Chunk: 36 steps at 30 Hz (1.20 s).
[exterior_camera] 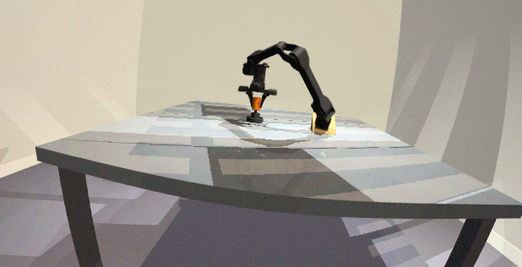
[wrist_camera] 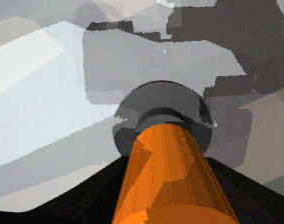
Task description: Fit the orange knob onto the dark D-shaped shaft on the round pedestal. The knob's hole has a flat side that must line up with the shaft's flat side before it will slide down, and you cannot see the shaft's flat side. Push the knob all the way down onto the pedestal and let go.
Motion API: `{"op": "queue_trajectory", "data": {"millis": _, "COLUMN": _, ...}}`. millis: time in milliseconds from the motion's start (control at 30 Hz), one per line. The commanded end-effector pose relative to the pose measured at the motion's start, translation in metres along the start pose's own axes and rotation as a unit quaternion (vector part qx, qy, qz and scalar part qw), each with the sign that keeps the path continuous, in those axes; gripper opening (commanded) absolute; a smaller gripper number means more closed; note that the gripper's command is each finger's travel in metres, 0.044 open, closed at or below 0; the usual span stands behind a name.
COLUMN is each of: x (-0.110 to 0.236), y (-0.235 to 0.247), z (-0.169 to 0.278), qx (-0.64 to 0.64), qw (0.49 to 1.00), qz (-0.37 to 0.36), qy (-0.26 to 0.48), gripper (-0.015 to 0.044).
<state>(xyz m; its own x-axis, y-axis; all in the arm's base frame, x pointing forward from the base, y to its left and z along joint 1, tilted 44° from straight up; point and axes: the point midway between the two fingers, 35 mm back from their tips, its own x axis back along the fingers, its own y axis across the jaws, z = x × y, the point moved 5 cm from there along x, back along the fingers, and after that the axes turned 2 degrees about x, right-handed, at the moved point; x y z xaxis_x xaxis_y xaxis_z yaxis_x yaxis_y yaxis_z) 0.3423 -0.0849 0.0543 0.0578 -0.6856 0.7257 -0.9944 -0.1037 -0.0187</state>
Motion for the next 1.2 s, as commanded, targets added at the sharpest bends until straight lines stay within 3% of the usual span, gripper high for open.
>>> {"op": "queue_trajectory", "data": {"millis": 0, "x": -0.0002, "y": -0.0002, "z": 0.0009, "qx": 0.001, "qw": 1.0, "qz": 0.003, "qy": 0.0, "gripper": 0.0}}
{"op": "queue_trajectory", "data": {"millis": 367, "x": 0.0047, "y": 0.0, "z": 0.0029, "qx": 0.005, "qw": 1.0, "qz": 0.003, "qy": 0.0, "gripper": 0.0}}
{"op": "queue_trajectory", "data": {"millis": 600, "x": 0.0043, "y": -0.0006, "z": 0.0028, "qx": 0.105, "qw": 0.994, "qz": 0.002, "qy": 0.001, "gripper": 0.0}}
{"op": "queue_trajectory", "data": {"millis": 1167, "x": -0.0005, "y": 0.0, "z": 0.0021, "qx": 0.105, "qw": 0.994, "qz": 0.002, "qy": 0.0, "gripper": 0.0}}
